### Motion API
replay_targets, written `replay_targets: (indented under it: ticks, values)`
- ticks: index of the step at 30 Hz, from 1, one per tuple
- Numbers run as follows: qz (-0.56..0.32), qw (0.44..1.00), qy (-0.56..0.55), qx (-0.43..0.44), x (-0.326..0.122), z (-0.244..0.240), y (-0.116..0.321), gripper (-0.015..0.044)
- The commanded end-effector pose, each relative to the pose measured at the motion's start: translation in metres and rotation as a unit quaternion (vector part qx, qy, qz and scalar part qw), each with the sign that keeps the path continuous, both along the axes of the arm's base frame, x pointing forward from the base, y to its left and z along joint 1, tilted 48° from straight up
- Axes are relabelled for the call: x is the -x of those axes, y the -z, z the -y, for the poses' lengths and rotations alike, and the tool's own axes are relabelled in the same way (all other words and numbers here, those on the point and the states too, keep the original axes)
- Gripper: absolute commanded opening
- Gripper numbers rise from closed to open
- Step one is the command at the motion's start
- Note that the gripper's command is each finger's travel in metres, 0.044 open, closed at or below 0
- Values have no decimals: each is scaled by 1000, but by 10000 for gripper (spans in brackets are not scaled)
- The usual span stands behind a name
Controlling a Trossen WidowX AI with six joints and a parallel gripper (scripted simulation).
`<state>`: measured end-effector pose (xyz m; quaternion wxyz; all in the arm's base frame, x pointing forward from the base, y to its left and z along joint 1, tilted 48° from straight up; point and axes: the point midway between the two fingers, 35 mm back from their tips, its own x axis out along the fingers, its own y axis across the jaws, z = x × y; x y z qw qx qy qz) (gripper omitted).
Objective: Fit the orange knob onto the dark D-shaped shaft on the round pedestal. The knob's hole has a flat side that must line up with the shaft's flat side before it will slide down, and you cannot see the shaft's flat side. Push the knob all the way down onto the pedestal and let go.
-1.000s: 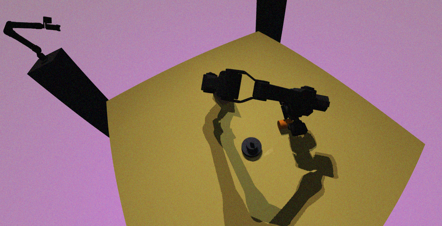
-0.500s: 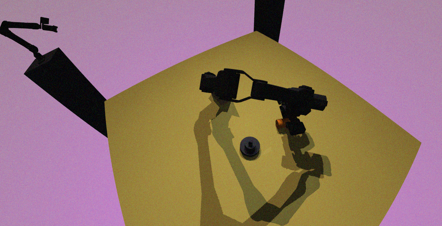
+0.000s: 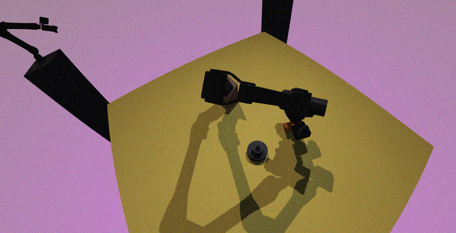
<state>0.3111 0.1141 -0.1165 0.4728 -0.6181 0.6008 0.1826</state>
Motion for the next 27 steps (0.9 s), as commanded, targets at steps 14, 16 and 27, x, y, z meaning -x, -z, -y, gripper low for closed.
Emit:
replay_targets:
  ticks: [14,16,27]
  values:
    - [19,992,-48,-119,7,5,-14,179]
    - [21,990,-53,-132,8,6,-16,179]
    - [34,974,-83,-206,13,12,-24,179]
